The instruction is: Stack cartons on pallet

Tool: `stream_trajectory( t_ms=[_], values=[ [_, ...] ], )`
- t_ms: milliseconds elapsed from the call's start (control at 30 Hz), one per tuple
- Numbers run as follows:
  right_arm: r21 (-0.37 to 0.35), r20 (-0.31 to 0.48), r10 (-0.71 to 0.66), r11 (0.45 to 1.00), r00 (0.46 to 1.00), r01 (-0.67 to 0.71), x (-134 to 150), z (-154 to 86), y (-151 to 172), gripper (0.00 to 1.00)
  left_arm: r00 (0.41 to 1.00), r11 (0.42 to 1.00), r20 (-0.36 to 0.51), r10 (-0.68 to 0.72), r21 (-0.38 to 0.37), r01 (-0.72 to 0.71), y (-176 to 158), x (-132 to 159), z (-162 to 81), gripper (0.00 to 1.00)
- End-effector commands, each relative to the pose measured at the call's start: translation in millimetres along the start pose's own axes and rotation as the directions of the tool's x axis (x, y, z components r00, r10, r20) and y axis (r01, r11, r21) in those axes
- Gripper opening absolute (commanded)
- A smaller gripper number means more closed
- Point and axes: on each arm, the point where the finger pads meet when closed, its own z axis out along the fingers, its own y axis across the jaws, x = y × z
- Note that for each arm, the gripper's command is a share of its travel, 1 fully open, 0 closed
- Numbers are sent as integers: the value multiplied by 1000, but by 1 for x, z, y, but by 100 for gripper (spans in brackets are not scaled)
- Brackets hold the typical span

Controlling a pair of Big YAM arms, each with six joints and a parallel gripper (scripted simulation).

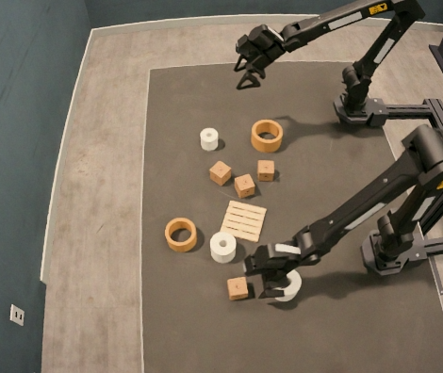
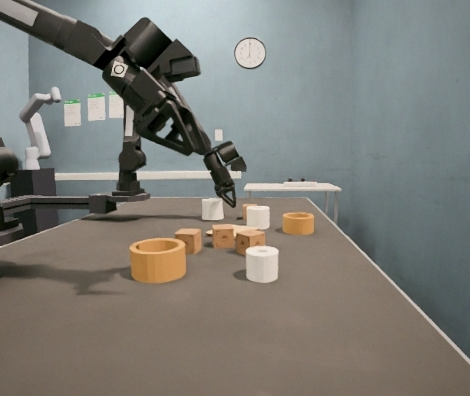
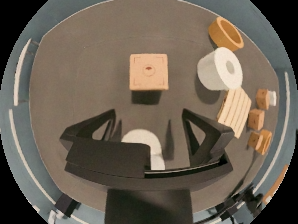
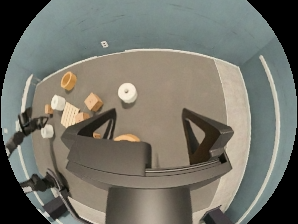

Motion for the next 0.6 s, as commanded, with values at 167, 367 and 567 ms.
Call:
stream_trajectory(
  t_ms=[167, 367, 567],
  values=[
    [-1, 28, -15, 1000, 1000, 16, -21, -4, 1, 100, 999, 1000, 49, -6, 1, 6, 1, -35, -16, 100],
    [-1, 28, -15, 1000, 1000, 16, -21, -4, 1, 100, 999, 1000, 41, -19, 11, 19, -8, -36, -16, 77],
    [-1, 28, -15, 1000, 1000, 16, -21, -4, 1, 100, 997, 997, 21, -69, 31, 69, -68, -38, -14, 74]
  ],
)
